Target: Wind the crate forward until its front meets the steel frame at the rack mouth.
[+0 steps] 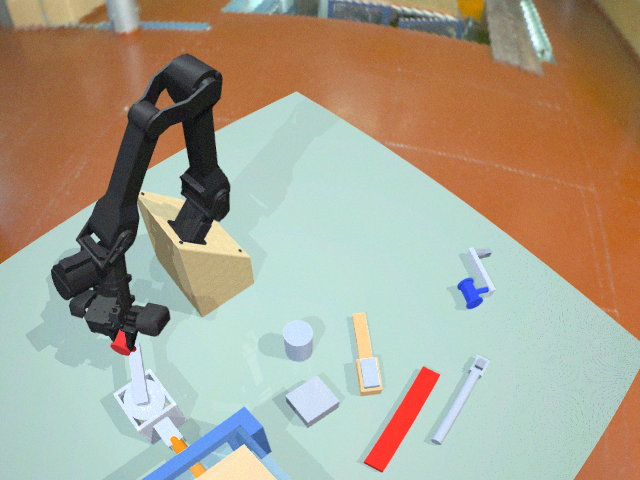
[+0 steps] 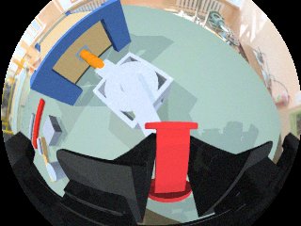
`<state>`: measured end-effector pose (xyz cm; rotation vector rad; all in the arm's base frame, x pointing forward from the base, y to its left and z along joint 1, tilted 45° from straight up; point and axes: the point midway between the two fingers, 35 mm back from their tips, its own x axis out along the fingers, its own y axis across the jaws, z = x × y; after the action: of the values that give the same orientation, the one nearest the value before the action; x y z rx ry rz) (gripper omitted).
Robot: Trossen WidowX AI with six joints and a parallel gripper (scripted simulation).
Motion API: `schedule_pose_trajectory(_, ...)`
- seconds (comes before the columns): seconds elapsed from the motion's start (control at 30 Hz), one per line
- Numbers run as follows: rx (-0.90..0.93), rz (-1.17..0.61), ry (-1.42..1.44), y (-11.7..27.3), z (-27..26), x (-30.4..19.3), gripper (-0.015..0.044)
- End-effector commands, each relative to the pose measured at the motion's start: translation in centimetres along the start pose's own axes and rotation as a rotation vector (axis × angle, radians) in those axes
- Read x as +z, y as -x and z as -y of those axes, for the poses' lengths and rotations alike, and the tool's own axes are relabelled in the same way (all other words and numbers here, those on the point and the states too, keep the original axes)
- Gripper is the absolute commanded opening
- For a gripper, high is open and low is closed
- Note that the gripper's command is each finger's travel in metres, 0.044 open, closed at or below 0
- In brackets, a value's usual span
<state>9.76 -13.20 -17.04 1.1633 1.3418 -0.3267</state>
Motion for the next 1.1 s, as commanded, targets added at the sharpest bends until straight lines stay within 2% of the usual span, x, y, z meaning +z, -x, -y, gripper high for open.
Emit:
schedule_pose_trajectory(0.0, -0.033, 0.004, 0.006, -0.3, 1.4, 0.8, 0.0000)
schedule_pose_trajectory(0.83, -0.035, 0.007, 0.007, -1.4, 3.8, 3.6, 0.0000)
schedule_pose_trajectory(1.07, -0.035, 0.009, 0.008, -2.4, 4.7, 5.9, 0.0000)
